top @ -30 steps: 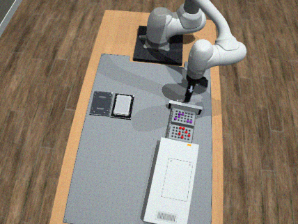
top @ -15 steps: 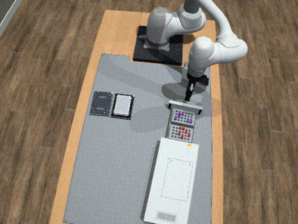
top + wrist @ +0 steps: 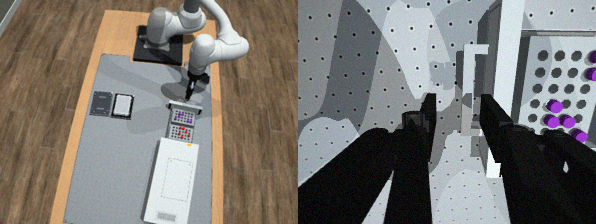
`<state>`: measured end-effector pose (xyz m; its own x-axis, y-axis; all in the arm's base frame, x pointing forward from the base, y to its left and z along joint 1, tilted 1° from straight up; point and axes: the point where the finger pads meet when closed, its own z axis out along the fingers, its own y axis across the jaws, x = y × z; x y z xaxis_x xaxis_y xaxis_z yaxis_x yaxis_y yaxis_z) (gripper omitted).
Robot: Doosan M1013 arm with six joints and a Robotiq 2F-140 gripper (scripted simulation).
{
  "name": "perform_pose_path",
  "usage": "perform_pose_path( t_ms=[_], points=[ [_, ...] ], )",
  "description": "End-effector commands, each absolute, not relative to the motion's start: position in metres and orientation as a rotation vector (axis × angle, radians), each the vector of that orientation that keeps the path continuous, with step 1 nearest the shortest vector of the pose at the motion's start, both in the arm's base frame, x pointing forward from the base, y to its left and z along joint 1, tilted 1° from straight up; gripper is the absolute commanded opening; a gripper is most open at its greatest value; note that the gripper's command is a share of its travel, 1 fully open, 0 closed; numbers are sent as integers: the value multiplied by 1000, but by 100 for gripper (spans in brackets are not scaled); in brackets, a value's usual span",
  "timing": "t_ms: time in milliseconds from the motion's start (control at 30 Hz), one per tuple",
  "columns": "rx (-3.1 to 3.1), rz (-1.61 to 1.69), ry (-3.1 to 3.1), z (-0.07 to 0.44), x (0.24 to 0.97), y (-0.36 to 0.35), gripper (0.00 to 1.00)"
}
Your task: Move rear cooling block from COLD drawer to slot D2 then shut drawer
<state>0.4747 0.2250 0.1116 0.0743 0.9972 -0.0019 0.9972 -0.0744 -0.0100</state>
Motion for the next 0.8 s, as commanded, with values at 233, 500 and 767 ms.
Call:
perform_pose_path(
  t_ms=[233, 500, 767],
  points=[
    [-2298, 11, -2133, 127, 476, 225, 34],
    [-2298, 11, -2133, 135, 476, 225, 34],
    [-2298, 11, -2133, 145, 476, 225, 34]
  ],
)
